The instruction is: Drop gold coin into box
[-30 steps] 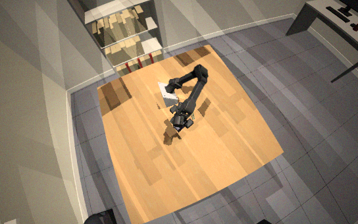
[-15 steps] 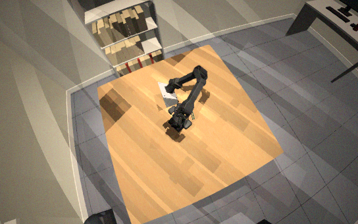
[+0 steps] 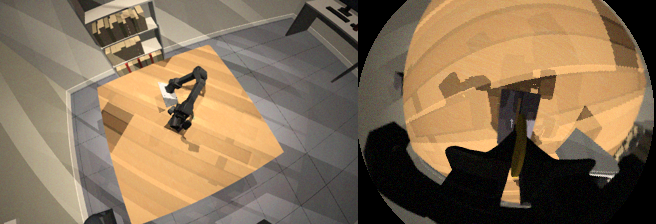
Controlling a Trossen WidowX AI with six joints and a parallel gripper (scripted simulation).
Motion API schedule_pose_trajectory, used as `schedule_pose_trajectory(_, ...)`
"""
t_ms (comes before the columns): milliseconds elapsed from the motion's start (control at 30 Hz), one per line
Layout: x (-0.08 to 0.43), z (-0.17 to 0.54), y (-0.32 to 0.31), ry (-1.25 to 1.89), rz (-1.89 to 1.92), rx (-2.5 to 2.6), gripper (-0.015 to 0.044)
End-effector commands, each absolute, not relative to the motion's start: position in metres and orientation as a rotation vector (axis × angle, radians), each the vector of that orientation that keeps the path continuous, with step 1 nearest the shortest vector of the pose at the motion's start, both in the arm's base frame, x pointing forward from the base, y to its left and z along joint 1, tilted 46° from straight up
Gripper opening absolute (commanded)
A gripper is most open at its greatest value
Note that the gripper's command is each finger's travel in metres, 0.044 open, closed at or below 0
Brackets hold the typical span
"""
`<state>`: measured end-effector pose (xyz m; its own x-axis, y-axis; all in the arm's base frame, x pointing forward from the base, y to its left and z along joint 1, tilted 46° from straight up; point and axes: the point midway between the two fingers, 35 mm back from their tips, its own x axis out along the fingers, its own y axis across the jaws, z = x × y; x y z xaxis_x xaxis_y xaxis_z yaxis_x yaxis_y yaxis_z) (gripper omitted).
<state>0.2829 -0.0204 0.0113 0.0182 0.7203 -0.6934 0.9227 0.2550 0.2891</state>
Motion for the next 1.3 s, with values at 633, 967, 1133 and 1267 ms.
schedule_pose_trajectory(633, 0.2827, 0.0098, -0.0224, 1.744, -0.325, 1.512, 0.0000)
schedule_pose_trajectory(967, 0.2830, 0.0078, -0.0200, 1.744, -0.328, 1.514, 0.0000)
schedule_pose_trajectory(1133, 0.2832, 0.0067, -0.0179, 1.744, -0.335, 1.520, 0.0000)
schedule_pose_trajectory(1267, 0.2834, 0.0056, -0.0164, 1.744, -0.335, 1.520, 0.0000)
